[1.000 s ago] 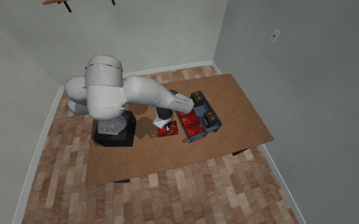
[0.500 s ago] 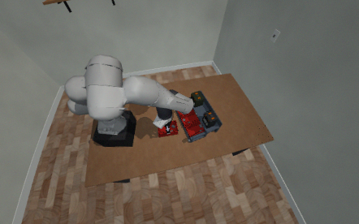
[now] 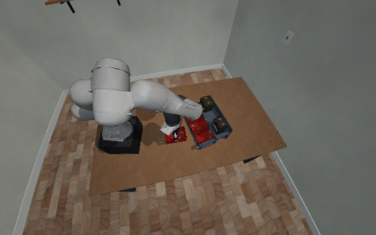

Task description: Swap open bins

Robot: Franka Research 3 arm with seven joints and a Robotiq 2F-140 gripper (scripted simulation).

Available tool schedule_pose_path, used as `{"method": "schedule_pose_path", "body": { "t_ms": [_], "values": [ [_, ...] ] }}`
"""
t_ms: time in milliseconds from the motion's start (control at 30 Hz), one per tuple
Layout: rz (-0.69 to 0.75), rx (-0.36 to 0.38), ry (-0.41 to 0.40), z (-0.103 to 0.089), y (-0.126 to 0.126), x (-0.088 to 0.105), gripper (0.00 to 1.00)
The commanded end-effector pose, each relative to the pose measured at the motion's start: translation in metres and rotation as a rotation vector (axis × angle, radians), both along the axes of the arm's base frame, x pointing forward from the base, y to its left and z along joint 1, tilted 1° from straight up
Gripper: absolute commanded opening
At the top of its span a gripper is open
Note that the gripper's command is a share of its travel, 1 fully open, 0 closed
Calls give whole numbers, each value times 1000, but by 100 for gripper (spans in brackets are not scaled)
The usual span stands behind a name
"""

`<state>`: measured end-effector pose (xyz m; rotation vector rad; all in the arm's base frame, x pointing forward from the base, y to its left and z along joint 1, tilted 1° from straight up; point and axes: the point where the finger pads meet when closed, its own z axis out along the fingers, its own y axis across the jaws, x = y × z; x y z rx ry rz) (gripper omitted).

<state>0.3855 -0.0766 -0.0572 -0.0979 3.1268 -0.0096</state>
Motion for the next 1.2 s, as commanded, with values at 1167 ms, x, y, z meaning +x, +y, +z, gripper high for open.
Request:
{"method": "schedule_pose_path", "body": {
  "t_ms": [1167],
  "values": [
    [-9, 4, -5, -37, 2, 2, 15]
  ]
}}
